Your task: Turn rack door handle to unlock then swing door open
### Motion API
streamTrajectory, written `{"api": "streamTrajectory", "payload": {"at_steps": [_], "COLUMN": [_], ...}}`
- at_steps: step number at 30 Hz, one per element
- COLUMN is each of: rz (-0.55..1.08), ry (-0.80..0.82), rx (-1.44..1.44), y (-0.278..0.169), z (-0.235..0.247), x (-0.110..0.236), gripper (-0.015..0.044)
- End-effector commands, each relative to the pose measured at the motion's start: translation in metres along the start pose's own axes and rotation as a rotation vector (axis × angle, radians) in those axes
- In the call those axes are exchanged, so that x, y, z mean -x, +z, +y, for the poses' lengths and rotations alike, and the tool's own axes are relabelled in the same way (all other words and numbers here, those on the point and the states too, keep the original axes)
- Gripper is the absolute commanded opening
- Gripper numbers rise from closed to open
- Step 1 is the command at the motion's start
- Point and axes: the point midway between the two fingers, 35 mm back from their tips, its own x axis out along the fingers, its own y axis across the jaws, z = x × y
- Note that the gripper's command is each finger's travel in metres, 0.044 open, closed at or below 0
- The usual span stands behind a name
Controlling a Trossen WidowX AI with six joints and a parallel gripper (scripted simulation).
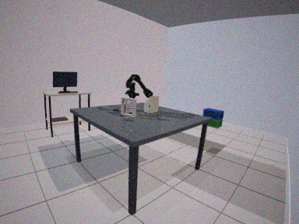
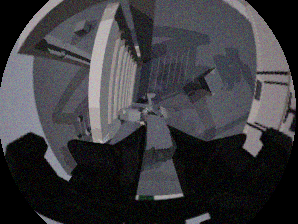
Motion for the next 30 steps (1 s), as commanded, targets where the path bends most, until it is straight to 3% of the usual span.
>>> {"api": "streamTrajectory", "payload": {"at_steps": [1, 23, 30], "rz": [0.000, 0.000, 0.000], "ry": [-0.004, -0.005, -0.005], "rx": [0.069, 0.193, 0.193], "y": [0.003, 0.007, 0.007], "z": [-0.008, -0.024, -0.024], "x": [0.000, 0.000, 0.000], "gripper": [0.0015, 0.0015, 0.0199]}}
